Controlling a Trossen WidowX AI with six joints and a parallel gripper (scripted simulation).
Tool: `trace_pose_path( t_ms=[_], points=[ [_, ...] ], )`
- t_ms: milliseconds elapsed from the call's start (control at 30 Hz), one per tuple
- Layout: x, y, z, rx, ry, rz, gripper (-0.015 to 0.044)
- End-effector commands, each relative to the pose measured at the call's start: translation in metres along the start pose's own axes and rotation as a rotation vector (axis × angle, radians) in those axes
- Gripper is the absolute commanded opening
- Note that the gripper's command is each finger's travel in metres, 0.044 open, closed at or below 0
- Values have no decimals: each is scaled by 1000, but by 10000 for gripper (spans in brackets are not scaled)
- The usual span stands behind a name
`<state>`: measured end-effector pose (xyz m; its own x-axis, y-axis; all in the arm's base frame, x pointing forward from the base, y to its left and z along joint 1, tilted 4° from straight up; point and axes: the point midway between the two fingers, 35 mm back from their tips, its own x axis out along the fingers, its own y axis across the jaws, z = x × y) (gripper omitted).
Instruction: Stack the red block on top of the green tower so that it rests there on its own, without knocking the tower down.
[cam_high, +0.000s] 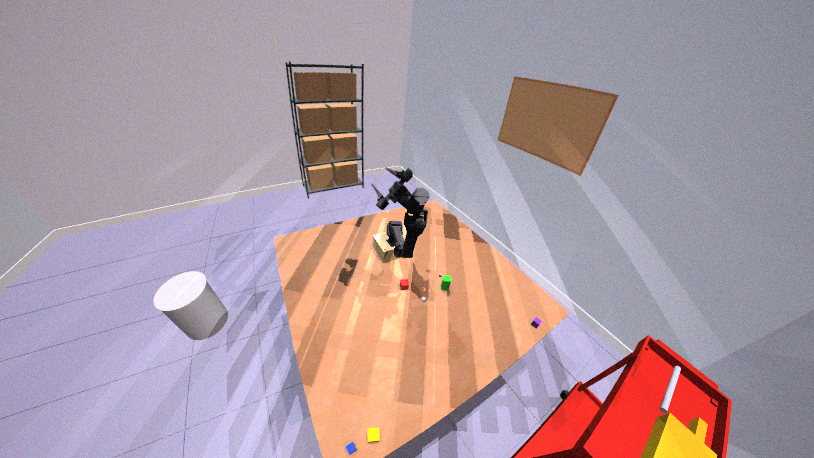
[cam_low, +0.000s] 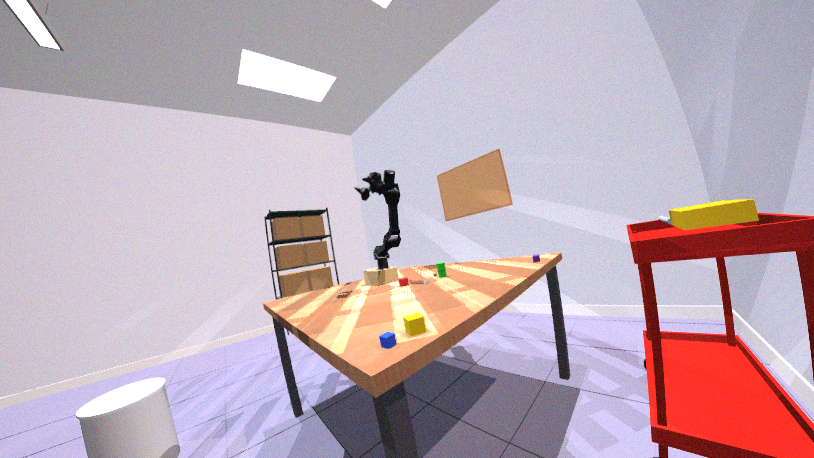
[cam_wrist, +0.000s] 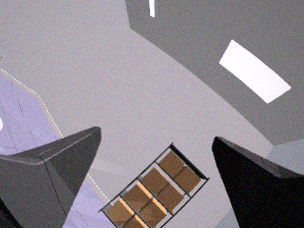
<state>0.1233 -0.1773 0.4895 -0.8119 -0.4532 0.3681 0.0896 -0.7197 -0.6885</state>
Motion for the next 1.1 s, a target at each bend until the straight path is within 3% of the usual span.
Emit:
trace_pose_path(
  t_ms=[0, 300, 600, 1067],
  points=[
    [2, 0, -1, 1, 5, -3, 426],
    [66, -30, -50, 48, 249, -164, 440],
    [104, -74, -105, 140, 452, -365, 440],
    [103, -152, -208, 256, 784, -728, 440]
  ],
)
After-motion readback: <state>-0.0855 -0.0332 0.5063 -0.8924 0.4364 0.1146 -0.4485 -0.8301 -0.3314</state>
